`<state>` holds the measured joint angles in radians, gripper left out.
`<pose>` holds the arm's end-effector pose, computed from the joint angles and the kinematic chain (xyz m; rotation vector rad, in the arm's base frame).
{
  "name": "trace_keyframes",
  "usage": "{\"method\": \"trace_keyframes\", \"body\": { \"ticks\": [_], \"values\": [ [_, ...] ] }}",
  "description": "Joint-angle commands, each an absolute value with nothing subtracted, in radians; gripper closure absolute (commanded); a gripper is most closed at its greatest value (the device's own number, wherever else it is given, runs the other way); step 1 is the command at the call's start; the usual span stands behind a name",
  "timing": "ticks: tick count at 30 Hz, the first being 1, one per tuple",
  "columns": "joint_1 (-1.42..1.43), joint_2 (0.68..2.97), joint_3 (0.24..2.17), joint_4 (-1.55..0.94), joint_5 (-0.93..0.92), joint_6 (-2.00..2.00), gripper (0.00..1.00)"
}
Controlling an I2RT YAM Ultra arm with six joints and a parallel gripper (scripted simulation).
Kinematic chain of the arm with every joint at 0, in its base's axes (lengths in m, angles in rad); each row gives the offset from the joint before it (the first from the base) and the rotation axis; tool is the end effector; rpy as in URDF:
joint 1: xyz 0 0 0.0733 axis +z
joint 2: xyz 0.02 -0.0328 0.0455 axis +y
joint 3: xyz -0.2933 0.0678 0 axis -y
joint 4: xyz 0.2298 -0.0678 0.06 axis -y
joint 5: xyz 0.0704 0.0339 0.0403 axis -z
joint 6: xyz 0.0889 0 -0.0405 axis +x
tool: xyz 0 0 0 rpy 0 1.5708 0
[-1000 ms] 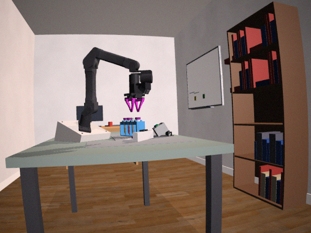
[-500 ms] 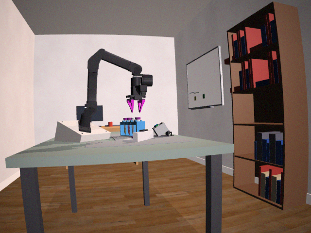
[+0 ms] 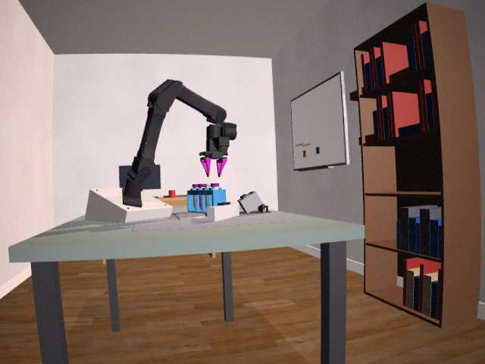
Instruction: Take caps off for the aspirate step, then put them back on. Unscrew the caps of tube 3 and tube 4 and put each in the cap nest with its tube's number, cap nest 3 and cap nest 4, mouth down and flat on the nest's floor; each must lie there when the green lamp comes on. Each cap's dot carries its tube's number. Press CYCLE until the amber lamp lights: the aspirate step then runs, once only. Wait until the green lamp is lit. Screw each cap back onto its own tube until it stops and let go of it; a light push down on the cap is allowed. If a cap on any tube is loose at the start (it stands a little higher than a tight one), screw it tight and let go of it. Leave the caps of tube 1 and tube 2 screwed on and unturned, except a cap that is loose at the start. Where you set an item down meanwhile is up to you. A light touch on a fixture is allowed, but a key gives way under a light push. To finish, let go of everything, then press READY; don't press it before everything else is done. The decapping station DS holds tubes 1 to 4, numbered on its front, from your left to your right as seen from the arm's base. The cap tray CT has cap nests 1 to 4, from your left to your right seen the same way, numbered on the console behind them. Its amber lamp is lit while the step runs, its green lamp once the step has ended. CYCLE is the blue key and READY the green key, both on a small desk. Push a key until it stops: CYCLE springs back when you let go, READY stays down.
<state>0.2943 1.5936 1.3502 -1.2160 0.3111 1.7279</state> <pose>0.2767 0.0566 0.2608 1.8697 2.1081 -0.1015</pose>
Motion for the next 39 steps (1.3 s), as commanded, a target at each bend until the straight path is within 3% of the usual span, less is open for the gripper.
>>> {"method": "trace_keyframes", "body": {
  "ticks": [1,39],
  "values": [
    [0.3,1.579,1.371,-1.222,0.33,1.789,0.51],
    [0.261,1.597,1.26,-1.081,0.325,1.748,0.51]
  ]
}}
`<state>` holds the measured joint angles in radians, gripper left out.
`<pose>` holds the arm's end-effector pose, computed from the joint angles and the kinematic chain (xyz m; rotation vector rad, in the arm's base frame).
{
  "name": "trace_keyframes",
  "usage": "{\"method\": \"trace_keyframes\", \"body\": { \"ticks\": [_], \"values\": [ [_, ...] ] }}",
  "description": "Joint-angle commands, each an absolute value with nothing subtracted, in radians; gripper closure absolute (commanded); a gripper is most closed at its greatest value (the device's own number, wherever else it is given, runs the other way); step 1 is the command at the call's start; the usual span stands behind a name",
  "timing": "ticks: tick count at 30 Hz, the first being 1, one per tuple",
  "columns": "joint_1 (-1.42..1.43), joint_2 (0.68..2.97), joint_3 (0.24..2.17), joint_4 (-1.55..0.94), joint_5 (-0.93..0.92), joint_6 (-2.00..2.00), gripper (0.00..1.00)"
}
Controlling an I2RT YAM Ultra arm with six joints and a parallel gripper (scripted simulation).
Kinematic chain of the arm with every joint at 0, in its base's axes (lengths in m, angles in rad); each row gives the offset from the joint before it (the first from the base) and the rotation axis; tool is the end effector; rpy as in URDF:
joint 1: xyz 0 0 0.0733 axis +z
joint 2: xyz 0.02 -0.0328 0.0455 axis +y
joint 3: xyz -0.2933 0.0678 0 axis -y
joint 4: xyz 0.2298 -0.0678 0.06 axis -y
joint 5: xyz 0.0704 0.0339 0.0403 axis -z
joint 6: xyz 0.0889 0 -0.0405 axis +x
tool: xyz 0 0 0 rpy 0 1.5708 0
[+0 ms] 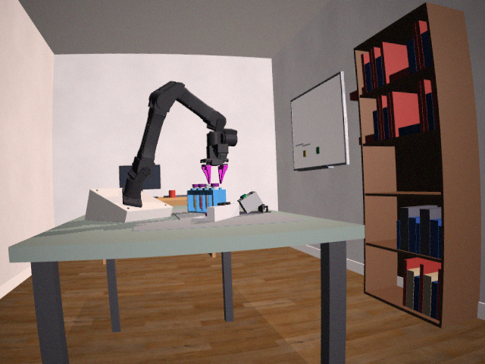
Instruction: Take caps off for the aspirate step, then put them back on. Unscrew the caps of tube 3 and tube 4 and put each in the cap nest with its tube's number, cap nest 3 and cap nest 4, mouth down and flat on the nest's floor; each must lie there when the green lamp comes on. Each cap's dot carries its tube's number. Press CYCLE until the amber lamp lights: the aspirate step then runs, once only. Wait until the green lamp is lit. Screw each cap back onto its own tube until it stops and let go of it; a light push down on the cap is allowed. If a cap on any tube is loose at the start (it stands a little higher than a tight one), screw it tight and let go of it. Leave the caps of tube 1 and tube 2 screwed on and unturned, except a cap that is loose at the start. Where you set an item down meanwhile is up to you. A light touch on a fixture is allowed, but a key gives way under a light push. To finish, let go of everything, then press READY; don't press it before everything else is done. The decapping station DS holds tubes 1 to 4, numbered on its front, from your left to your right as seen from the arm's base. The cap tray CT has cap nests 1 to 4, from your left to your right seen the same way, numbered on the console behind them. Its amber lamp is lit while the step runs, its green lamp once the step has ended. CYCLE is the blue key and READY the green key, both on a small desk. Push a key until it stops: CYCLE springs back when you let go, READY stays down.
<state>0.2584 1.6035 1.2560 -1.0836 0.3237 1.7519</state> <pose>0.2848 0.0472 0.2369 1.9208 2.0283 -0.0795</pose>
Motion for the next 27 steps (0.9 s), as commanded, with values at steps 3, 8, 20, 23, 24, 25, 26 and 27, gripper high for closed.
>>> {"method": "trace_keyframes", "body": {
  "ticks": [3,8,20,23,24,25,26,27],
  "values": [
    [0.261,1.597,1.26,-1.08,0.325,1.748,0.51],
    [0.259,1.599,1.253,-1.07,0.324,1.746,0.51],
    [0.256,1.605,1.238,-1.05,0.324,1.743,0.51],
    [0.254,1.606,1.234,-1.044,0.324,1.742,0.51],
    [0.254,1.606,1.232,-1.042,0.324,1.741,0.51],
    [0.253,1.607,1.231,-1.039,0.324,1.74,0.51],
    [0.253,1.607,1.231,-1.04,0.324,1.741,0.51],
    [0.253,1.607,1.231,-1.039,0.324,1.741,0.51]
  ]
}}
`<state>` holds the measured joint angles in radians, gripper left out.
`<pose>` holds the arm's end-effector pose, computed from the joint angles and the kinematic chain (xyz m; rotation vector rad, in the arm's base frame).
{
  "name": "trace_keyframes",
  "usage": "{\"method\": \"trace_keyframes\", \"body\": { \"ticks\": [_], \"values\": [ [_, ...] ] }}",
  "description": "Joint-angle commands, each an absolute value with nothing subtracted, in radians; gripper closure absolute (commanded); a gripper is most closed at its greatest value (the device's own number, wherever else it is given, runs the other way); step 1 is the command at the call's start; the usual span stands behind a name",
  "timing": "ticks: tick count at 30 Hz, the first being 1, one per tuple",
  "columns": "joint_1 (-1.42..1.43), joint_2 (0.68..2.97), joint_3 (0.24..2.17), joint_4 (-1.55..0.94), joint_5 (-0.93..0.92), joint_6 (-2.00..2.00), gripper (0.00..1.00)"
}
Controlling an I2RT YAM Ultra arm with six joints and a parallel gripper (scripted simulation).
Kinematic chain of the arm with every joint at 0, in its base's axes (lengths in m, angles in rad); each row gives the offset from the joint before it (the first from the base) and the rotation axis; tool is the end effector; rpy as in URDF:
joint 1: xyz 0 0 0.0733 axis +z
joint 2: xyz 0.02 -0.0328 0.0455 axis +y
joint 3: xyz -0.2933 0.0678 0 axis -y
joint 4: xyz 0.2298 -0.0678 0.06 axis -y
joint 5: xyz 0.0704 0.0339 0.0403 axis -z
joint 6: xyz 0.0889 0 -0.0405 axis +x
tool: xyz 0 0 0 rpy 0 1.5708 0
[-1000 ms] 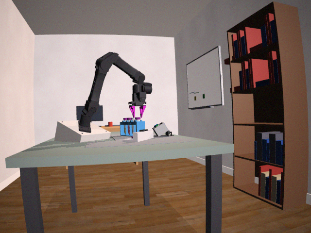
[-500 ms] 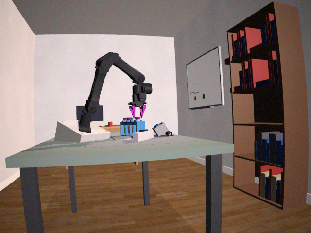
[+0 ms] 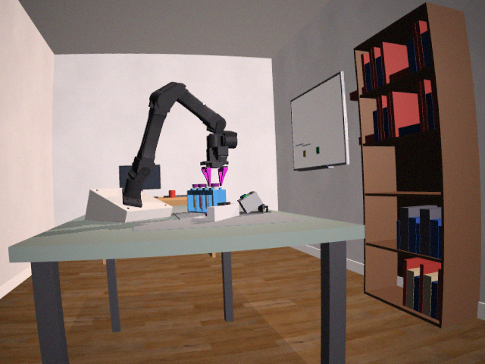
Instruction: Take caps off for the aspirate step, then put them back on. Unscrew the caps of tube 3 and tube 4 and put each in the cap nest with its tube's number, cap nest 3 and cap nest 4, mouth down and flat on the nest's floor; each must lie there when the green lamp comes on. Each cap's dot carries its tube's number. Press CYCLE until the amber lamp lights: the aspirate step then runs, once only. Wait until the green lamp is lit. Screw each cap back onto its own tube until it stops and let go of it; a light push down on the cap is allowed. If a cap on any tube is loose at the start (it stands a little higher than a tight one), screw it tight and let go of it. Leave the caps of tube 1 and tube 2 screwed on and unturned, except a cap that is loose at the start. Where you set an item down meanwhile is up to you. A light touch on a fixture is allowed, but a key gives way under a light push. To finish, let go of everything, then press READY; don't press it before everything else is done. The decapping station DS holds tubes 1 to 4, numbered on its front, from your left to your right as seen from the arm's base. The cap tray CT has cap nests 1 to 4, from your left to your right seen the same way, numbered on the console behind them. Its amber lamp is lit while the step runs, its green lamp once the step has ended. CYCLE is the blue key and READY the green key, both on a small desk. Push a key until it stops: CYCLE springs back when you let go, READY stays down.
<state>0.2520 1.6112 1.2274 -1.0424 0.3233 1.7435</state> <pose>0.2871 0.0459 0.2283 1.9183 2.0282 -0.0769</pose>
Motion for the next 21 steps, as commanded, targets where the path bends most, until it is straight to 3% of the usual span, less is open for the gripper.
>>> {"method": "trace_keyframes", "body": {
  "ticks": [1,15,21],
  "values": [
    [0.253,1.607,1.231,-1.039,0.324,1.741,1.0],
    [0.253,1.607,1.231,-1.039,0.324,1.741,1.0],
    [0.253,1.606,1.231,-1.04,0.324,1.441,1.0]
  ]
}}
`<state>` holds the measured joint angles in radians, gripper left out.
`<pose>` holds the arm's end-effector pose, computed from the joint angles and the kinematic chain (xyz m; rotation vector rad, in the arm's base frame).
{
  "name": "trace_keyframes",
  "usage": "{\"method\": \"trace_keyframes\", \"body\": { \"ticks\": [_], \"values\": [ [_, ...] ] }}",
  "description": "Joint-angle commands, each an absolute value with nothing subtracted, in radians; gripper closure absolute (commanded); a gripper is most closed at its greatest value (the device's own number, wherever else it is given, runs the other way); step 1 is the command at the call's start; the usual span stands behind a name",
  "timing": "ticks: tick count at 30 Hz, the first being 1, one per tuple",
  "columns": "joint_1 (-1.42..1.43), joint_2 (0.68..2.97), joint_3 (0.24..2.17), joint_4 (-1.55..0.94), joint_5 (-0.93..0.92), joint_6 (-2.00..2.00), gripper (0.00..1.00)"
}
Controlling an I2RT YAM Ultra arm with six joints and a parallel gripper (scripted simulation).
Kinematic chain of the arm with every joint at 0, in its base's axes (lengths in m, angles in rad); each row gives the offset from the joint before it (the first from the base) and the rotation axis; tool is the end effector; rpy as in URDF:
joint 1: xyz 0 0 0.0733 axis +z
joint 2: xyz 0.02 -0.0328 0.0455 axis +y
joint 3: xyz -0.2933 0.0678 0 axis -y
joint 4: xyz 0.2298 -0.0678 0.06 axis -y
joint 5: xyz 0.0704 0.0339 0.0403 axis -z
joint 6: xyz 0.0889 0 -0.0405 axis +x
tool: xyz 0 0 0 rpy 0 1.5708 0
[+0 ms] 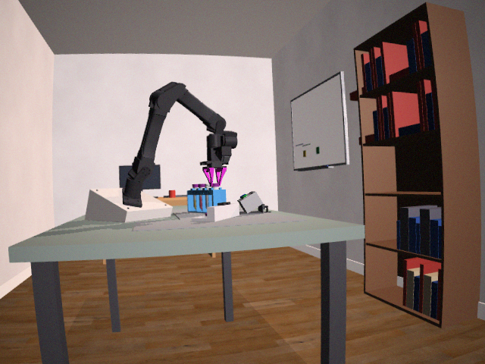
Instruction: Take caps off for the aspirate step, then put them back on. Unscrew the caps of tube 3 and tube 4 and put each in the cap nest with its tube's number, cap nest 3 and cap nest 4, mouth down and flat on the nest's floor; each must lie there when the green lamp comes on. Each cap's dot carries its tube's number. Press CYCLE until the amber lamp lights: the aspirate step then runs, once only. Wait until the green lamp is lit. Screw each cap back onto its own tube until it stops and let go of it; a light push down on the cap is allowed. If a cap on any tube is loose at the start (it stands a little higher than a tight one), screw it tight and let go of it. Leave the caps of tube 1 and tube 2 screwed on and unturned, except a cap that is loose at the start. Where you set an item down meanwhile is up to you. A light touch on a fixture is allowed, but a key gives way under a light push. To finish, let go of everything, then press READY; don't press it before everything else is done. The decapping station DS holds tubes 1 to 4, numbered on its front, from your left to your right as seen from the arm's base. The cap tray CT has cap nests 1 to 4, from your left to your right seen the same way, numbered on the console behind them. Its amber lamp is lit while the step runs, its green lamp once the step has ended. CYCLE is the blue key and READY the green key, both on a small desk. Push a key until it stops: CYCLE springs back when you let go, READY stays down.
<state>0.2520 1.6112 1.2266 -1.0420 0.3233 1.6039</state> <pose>0.2870 0.0459 0.2281 1.7745 2.1600 -0.1117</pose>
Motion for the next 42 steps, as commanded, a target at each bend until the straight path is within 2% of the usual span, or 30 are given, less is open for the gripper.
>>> {"method": "trace_keyframes", "body": {
  "ticks": [1,42],
  "values": [
    [0.253,1.606,1.231,-1.04,0.324,1.391,1.0],
    [0.255,1.605,1.234,-1.044,0.324,-0.358,1.0]
  ]
}}
